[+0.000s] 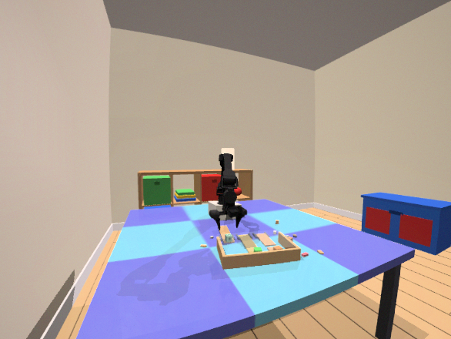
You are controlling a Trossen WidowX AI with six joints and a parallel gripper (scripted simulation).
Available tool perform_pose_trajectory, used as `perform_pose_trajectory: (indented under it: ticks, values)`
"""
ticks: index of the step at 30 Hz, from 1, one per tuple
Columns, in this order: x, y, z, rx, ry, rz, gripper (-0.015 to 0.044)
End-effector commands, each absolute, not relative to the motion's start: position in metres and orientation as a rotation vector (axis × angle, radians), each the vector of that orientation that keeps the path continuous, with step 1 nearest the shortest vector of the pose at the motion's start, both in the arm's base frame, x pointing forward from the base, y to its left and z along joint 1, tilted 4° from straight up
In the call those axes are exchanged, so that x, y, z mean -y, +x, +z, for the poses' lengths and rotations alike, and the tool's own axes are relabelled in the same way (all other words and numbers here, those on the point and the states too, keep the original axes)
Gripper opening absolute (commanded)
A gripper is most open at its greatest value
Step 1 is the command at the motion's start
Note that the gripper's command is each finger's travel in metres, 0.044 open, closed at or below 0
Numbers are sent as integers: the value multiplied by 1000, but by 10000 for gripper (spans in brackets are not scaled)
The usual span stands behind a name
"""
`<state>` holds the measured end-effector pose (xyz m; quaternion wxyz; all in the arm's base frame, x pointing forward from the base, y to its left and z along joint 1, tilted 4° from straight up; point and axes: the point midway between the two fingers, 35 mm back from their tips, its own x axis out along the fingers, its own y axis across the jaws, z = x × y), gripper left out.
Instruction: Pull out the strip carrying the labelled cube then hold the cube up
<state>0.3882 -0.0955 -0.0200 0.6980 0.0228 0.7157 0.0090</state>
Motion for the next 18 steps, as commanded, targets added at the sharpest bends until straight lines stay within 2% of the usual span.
perform_pose_trajectory:
  ticks: [1, 8, 18]
  values:
    - [98, 400, -17, -1590, 53, 14, 440]
    - [98, 400, -25, -1590, 53, 14, 256]
    - [97, 400, -42, -1590, 53, 14, 250]
